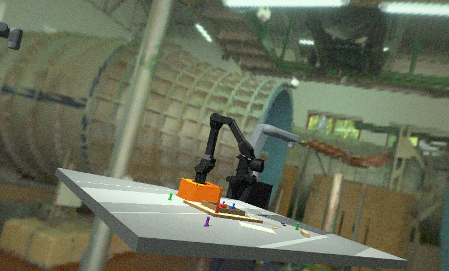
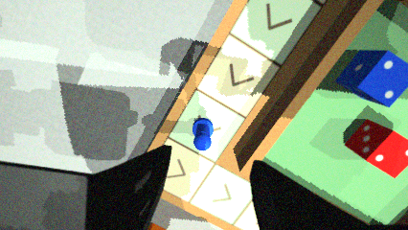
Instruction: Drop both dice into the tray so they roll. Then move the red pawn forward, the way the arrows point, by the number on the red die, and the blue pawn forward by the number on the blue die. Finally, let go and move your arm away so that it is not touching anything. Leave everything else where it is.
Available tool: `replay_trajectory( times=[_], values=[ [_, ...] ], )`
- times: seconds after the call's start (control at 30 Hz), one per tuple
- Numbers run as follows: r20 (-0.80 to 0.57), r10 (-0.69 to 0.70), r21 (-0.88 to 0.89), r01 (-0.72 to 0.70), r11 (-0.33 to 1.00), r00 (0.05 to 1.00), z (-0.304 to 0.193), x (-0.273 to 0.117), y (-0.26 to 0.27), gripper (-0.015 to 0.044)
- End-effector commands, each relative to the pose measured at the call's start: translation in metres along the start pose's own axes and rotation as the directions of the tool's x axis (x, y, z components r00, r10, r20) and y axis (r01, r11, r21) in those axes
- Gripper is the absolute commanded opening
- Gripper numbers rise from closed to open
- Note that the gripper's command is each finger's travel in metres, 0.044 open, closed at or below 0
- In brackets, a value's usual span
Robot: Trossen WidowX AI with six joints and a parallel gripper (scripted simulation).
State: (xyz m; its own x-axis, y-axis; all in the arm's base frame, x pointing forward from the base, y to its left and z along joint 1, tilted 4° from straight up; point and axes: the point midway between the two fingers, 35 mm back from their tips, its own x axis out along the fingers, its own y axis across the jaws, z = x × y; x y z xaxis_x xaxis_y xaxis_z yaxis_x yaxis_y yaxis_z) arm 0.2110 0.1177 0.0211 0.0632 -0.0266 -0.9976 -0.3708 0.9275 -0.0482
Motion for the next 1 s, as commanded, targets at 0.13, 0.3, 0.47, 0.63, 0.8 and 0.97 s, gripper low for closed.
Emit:
replay_trajectory(
  times=[0.13,0.3,0.47,0.63,0.8,0.97],
  values=[
    [0.004,-0.005,-0.042,0.005,0.999,1.000,-0.007,0.003,0.004,0.0200],
    [0.004,-0.005,-0.042,0.005,0.999,1.000,-0.008,0.017,0.004,0.0200],
    [0.004,-0.005,-0.042,0.005,0.999,1.000,-0.007,0.021,0.004,0.0200],
    [0.004,-0.005,-0.042,0.005,0.999,1.000,-0.007,0.029,0.004,0.0200],
    [0.004,-0.005,-0.042,0.005,0.999,1.000,-0.007,0.037,0.004,0.0200],
    [0.004,-0.005,-0.042,0.005,0.999,1.000,-0.007,0.045,0.004,0.0200]
  ],
)
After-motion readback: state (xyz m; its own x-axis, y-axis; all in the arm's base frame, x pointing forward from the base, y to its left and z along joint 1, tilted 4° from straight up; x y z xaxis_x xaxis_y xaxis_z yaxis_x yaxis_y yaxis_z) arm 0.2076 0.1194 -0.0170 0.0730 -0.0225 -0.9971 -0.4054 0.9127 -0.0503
